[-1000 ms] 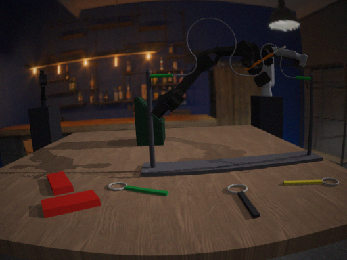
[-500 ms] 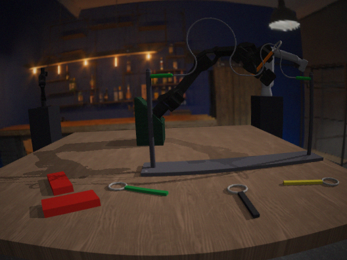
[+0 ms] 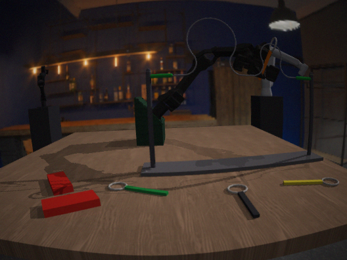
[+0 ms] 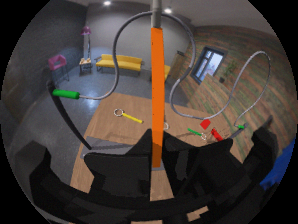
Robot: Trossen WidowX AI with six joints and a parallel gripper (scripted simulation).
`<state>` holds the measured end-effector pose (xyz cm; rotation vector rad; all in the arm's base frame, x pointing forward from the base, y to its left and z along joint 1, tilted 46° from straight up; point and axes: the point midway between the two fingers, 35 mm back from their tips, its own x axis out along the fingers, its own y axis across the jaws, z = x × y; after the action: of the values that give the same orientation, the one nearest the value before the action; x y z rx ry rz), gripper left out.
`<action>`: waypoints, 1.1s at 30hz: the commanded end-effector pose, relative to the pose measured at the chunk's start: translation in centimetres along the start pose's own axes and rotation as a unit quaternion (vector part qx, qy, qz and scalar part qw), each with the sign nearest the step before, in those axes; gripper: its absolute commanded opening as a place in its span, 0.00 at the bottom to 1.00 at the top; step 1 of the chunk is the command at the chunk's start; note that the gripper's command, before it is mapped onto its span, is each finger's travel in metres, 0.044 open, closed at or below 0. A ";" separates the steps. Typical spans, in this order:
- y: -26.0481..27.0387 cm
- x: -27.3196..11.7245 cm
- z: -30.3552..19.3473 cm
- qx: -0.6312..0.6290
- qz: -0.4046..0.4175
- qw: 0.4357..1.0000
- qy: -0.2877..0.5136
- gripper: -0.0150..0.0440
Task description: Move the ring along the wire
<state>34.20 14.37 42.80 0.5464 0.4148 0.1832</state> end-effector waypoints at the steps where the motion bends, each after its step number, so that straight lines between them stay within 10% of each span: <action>1: 0.5 0.0 -0.1 0.037 0.022 0.999 -0.001 0.00; 33: 4.9 -0.7 1.8 0.362 0.214 0.907 -0.030 0.00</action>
<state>34.17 17.23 46.72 1.3193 0.2933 0.4182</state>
